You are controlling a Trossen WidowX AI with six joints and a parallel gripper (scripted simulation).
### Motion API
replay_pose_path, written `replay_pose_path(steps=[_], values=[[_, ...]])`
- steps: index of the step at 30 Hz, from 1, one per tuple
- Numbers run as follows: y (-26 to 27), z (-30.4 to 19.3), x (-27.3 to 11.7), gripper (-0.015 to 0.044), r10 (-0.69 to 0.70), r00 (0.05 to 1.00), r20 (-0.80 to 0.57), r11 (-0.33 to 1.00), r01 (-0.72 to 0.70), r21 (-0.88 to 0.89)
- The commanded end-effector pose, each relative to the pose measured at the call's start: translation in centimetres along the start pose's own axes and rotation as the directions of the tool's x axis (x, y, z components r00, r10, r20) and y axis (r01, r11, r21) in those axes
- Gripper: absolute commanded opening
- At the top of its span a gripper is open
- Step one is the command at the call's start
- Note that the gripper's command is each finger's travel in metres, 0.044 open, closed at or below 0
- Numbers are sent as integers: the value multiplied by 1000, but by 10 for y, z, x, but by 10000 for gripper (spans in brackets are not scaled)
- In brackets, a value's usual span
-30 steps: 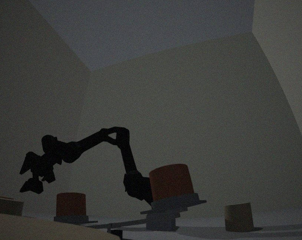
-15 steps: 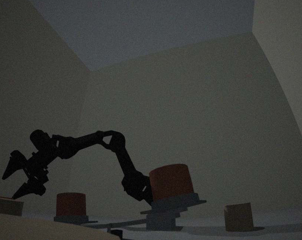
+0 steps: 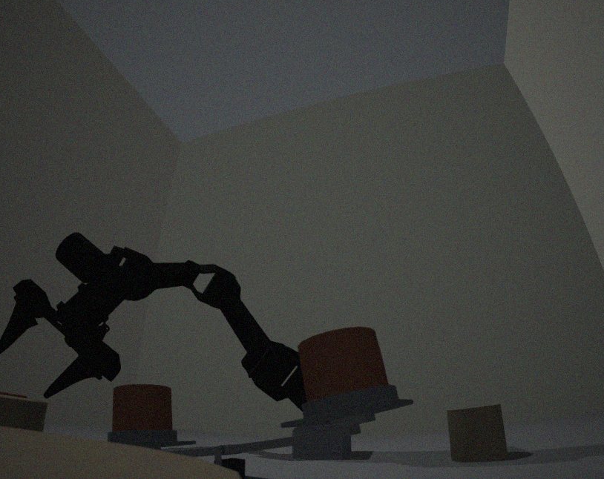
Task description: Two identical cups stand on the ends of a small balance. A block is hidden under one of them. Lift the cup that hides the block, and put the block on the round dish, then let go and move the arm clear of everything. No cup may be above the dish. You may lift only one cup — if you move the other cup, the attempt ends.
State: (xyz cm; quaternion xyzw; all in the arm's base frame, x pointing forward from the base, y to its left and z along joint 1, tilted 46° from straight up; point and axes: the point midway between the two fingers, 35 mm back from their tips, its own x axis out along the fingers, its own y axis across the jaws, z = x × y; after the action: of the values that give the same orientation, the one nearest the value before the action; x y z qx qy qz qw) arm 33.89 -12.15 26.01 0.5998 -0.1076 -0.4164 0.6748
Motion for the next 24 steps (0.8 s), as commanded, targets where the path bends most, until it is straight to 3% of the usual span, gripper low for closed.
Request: replay_pose_path(steps=[1, 12, 24], values=[[-17, -24, -7, 440, -51, 998, -41, 994, 47, -96], [-67, -86, -42, 440, -182, 973, -138, 912, 115, -393], [-120, -127, -92, 440, -279, 944, -174, 711, 82, -698]])
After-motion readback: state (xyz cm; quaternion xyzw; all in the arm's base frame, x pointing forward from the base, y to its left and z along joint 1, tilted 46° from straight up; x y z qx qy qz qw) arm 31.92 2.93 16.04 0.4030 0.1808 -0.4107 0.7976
